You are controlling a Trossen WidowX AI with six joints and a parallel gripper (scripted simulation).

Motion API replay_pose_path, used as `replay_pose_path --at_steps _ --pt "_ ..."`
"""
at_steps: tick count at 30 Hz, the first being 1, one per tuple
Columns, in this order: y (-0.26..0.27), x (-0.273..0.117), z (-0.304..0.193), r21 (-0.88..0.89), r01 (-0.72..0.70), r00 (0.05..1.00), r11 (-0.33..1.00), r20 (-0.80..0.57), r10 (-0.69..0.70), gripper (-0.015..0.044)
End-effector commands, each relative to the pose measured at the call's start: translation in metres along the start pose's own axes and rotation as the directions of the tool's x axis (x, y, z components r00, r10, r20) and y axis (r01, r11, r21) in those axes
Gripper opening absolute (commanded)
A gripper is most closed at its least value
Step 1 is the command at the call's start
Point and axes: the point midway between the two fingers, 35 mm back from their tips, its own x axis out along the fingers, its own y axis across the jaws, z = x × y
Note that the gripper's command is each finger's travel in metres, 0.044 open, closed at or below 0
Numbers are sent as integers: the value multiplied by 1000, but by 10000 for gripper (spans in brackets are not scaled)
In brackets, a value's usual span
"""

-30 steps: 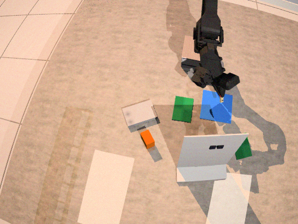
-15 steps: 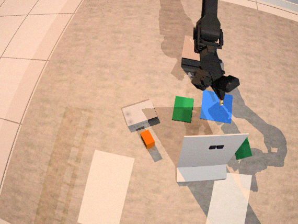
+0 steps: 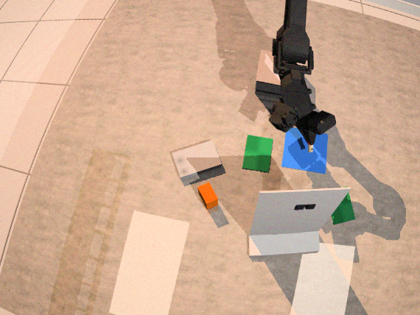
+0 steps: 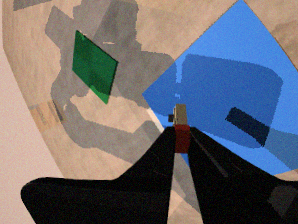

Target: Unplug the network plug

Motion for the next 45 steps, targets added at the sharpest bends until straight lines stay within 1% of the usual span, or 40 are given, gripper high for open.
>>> replay_pose_path --at_steps 1,20,45 --pt "-7 5 -2 3 13 1000 1000 -5 -12 0" --pt "-21 21 -4 4 13 1000 1000 -5 -13 0" --pt "-20 27 -3 4 13 1000 1000 -5 -13 0"
